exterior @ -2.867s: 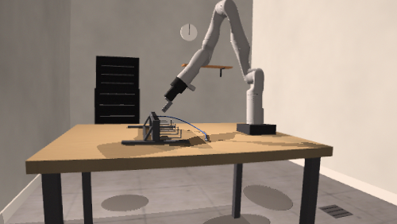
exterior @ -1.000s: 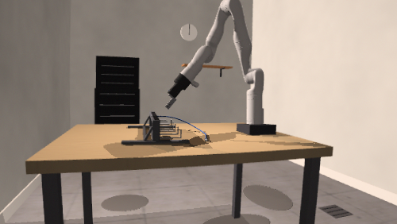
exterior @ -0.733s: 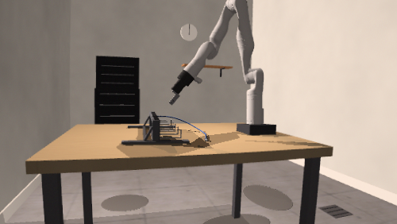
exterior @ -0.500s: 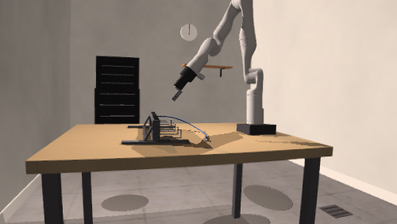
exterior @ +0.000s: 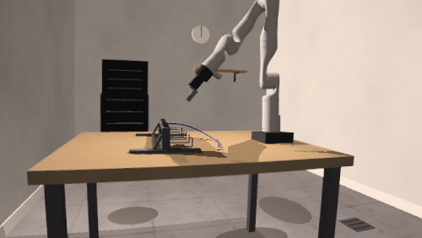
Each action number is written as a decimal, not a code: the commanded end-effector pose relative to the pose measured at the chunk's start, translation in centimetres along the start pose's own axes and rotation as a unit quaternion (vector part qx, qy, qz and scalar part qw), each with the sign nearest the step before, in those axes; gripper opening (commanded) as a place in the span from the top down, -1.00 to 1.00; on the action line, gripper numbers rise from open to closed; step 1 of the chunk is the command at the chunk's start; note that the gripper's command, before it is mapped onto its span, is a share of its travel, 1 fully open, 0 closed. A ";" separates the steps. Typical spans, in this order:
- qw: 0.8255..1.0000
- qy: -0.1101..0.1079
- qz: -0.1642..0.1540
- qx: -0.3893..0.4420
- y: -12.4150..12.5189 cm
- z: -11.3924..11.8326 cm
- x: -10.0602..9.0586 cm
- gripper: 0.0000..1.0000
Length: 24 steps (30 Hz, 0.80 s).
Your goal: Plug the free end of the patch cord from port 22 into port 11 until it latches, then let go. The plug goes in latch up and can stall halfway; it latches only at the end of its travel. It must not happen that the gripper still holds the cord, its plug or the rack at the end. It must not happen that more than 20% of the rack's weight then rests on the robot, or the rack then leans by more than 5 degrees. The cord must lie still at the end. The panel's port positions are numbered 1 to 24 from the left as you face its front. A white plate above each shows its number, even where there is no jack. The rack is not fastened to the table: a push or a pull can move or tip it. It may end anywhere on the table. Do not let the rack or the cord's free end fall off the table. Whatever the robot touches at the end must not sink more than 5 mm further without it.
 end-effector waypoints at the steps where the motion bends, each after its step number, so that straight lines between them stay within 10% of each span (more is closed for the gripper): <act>1: 1.000 -0.012 -0.003 -0.017 0.1 1.7 -0.4 1.00; 24: 1.000 -0.012 -0.003 -0.017 0.1 1.7 -2.3 1.00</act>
Point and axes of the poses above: the point where the finger pads meet when closed, its own x axis out along the fingers, its own z axis across the jaws, y = z × x, the point moved 7 cm from there along -x, back along the fingers, and after that the axes turned 5 degrees about -x, right-handed, at the moved point
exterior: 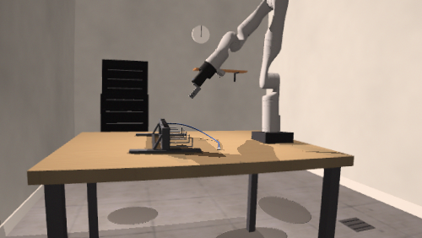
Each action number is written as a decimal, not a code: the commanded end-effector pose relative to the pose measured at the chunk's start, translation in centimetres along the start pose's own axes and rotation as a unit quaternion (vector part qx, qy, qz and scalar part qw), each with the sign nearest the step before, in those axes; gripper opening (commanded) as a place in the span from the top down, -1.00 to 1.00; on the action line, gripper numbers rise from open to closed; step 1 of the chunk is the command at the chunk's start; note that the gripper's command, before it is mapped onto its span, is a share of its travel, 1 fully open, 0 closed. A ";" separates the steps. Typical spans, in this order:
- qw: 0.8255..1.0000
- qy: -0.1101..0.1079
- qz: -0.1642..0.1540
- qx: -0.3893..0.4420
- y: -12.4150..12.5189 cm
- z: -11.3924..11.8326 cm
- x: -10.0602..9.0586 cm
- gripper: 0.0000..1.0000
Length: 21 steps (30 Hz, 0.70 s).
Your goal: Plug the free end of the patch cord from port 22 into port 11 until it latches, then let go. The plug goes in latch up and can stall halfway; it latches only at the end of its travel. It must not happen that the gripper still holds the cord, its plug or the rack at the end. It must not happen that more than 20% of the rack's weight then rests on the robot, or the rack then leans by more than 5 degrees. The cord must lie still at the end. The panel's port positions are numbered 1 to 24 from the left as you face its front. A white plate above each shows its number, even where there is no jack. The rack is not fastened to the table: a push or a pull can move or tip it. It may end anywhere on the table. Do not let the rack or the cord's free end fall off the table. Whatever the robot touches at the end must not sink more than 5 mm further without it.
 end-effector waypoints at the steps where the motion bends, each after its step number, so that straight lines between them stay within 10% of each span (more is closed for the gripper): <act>1: 1.000 -0.003 -0.002 -0.008 0.0 0.7 -0.3 1.00; 21: 1.000 -0.003 -0.002 -0.008 0.0 0.3 -0.7 1.00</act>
Point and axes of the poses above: the point where the finger pads meet when closed, its own x axis out along the fingers, its own z axis across the jaws, y = z × x, the point moved 7 cm from there along -x, back along the fingers, and after that the axes turned 5 degrees about -x, right-handed, at the moved point
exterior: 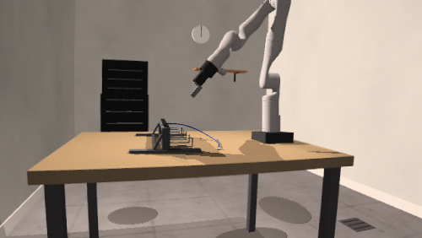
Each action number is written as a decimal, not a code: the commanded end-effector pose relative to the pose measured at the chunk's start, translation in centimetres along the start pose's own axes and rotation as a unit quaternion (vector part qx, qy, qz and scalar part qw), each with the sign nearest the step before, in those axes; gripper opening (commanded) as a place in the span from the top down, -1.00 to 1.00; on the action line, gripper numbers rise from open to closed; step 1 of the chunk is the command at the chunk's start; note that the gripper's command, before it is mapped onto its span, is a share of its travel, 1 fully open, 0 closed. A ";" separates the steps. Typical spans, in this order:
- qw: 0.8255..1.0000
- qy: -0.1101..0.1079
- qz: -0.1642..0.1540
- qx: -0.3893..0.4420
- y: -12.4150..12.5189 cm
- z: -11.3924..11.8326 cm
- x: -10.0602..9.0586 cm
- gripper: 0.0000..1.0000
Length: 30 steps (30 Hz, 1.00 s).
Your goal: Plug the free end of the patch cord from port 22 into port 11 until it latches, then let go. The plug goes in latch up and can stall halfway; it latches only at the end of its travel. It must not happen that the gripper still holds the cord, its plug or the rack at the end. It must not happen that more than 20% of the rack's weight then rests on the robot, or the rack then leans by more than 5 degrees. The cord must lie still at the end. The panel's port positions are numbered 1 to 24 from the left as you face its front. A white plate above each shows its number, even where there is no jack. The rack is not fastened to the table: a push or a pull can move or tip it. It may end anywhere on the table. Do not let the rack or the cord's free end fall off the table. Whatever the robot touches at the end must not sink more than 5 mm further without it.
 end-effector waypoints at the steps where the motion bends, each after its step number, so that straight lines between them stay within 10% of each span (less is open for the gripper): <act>1: 1.000 -0.001 0.000 0.002 0.0 -0.4 0.0 1.00; 30: 1.000 -0.001 0.000 0.002 0.8 -9.2 0.0 1.00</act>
Point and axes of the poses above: the point where the finger pads meet when closed, its own x axis out along the fingers, its own z axis across the jaws, y = z × x, the point moved 7 cm from there along -x, back along the fingers, and after that the axes turned 5 degrees about -x, right-handed, at the moved point
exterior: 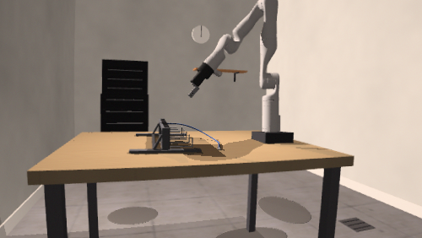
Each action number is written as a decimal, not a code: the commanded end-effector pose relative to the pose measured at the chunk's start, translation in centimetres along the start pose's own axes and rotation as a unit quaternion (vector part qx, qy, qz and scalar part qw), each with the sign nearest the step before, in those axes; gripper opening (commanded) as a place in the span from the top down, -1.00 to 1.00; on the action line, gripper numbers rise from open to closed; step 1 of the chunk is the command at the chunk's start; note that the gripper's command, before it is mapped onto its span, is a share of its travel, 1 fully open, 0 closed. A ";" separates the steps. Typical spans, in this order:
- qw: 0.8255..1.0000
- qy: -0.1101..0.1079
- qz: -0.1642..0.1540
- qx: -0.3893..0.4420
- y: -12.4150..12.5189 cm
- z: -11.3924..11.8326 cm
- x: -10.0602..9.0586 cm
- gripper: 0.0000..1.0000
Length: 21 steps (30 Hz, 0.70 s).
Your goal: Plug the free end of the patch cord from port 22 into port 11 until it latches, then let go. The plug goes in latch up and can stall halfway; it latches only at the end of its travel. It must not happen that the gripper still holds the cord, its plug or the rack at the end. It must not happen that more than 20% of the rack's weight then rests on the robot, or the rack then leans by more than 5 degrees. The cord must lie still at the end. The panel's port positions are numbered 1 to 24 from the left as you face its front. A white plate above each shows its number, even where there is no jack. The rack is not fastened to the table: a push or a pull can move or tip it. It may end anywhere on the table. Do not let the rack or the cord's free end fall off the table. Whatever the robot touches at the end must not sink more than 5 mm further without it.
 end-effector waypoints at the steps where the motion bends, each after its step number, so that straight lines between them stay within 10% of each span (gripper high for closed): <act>1: 1.000 0.004 -0.001 0.012 0.0 -1.2 -0.1 1.00; 21: 1.000 0.004 -0.001 0.012 0.1 -1.7 0.0 1.00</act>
Point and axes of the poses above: the point where the finger pads meet when closed, its own x axis out along the fingers, its own z axis across the jaws, y = z × x, the point moved 7 cm from there along -x, back along the fingers, and after that the axes turned 5 degrees about -x, right-handed, at the moved point
